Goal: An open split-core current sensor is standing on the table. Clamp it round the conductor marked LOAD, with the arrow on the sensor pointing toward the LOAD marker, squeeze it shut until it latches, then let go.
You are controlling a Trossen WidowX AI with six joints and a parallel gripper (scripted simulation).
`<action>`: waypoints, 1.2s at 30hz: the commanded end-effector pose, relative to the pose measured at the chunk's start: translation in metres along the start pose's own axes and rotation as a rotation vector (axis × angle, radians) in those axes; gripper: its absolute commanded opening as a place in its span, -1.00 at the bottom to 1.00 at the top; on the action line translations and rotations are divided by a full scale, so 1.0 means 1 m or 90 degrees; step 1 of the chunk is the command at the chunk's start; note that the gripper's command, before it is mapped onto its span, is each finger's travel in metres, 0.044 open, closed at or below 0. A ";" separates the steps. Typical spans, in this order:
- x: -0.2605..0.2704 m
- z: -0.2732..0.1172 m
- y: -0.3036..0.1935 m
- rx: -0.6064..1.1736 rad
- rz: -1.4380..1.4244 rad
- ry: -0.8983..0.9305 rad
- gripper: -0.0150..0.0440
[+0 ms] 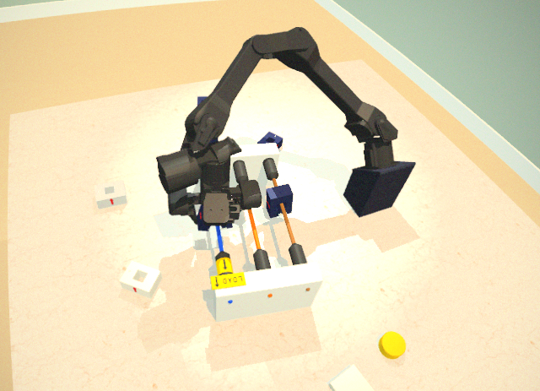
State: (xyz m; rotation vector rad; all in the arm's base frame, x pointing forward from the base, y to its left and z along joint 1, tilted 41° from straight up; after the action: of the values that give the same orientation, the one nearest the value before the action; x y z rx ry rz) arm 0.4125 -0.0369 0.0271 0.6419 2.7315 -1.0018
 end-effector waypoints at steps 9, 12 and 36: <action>0.000 -0.001 0.000 -0.001 0.000 -0.001 -0.49; 0.000 -0.002 0.000 0.000 0.000 0.000 -0.49; 0.000 -0.017 0.000 0.003 -0.005 0.001 -0.49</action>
State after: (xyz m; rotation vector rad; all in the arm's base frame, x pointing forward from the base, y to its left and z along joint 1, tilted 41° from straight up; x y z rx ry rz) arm 0.4114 -0.0358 0.0375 0.6537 2.7304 -1.0360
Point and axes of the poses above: the point midway between the two fingers, 35 mm back from their tips, its own z axis out along the fingers, its own x axis across the jaws, y = z × x, the point moved 4 cm from there along -z, back along the fingers, and after that the axes turned 12 degrees about z, right-handed, at the moved point
